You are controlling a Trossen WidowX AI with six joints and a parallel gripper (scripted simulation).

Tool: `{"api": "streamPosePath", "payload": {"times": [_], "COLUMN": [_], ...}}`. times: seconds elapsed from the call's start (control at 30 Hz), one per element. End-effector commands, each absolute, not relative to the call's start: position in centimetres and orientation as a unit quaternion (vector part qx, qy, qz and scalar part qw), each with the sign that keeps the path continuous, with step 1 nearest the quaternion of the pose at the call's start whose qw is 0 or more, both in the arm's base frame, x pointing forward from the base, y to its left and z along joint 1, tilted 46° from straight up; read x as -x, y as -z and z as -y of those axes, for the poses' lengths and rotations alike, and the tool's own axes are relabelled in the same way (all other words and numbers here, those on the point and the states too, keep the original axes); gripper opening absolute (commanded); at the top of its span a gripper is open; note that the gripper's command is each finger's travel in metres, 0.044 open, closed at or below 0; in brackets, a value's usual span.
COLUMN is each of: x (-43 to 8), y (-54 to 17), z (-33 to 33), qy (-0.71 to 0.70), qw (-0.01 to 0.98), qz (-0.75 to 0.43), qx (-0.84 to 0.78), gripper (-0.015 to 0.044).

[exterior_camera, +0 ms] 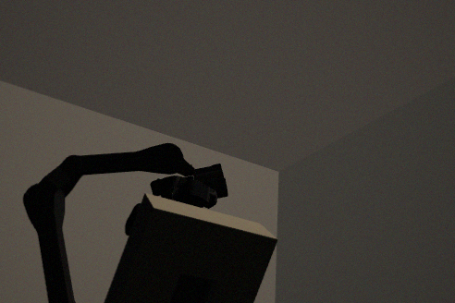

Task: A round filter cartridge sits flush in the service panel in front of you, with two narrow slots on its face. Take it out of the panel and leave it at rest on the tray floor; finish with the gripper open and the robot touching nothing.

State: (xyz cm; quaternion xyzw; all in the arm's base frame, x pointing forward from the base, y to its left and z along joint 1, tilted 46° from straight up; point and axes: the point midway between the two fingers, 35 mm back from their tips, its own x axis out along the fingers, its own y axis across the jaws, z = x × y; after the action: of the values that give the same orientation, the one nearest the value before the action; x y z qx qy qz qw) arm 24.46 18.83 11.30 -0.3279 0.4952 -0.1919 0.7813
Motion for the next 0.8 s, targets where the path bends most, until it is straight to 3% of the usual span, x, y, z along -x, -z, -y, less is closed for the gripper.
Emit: {"api": "streamPosePath", "payload": {"times": [0.0,0.23,0.77], "x": [-24.5,-24.3,-17.1], "y": [-9.2,-8.4,0.3], "z": [-20.4,-20.9,-26.8], "qy": [0.192,0.181,-0.095], "qw": [0.783,0.778,0.661], "qz": [-0.495,-0.502,-0.600], "qx": [0.324,0.332,0.440], "gripper": [0.0000,0.0000,0.0000]}}
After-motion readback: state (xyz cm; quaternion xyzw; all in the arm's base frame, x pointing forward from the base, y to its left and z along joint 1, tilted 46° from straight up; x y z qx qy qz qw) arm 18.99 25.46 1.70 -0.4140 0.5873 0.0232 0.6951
